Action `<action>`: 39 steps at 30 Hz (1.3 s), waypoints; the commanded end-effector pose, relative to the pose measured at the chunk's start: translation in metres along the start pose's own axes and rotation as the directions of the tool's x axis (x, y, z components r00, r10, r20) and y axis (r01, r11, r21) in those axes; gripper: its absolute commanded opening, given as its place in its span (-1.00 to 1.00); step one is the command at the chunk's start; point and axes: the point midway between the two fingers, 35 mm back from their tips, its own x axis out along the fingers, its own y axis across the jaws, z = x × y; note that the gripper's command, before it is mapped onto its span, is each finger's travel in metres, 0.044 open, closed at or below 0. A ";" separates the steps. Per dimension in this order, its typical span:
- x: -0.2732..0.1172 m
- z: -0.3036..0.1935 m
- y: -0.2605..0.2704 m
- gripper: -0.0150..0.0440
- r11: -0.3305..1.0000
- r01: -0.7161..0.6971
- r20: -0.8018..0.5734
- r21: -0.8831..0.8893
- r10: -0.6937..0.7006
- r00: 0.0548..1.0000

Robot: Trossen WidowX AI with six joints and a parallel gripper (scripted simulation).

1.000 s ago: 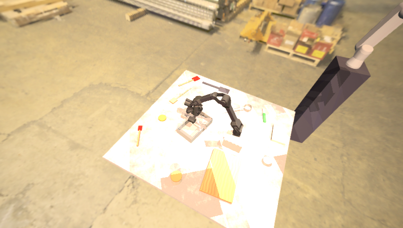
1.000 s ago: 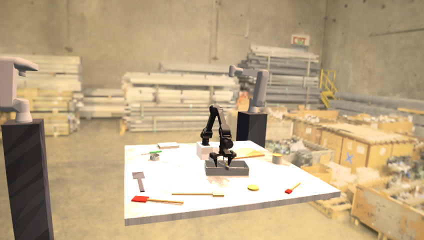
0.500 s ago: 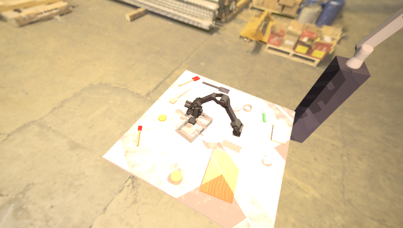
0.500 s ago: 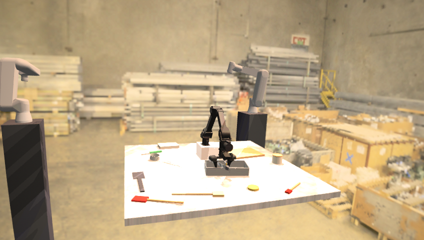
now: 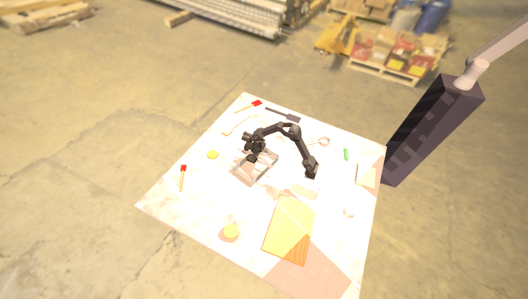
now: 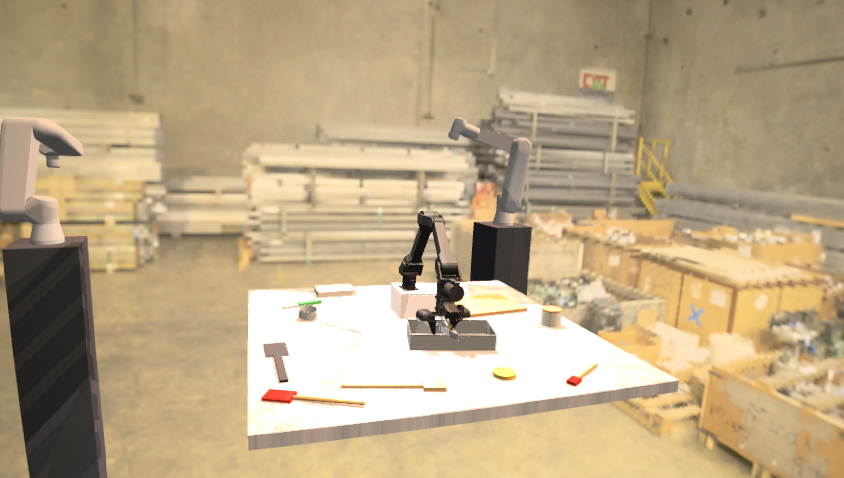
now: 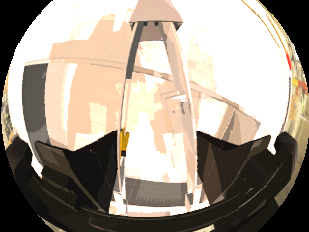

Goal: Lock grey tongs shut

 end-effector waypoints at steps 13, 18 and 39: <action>0.000 0.000 0.000 0.12 1.000 -0.002 -0.002 0.000 0.002 1.000; 0.000 0.000 0.000 0.01 1.000 -0.002 -0.002 0.000 0.002 1.000; 0.000 0.000 0.000 -0.53 1.000 -0.002 -0.002 0.000 0.002 1.000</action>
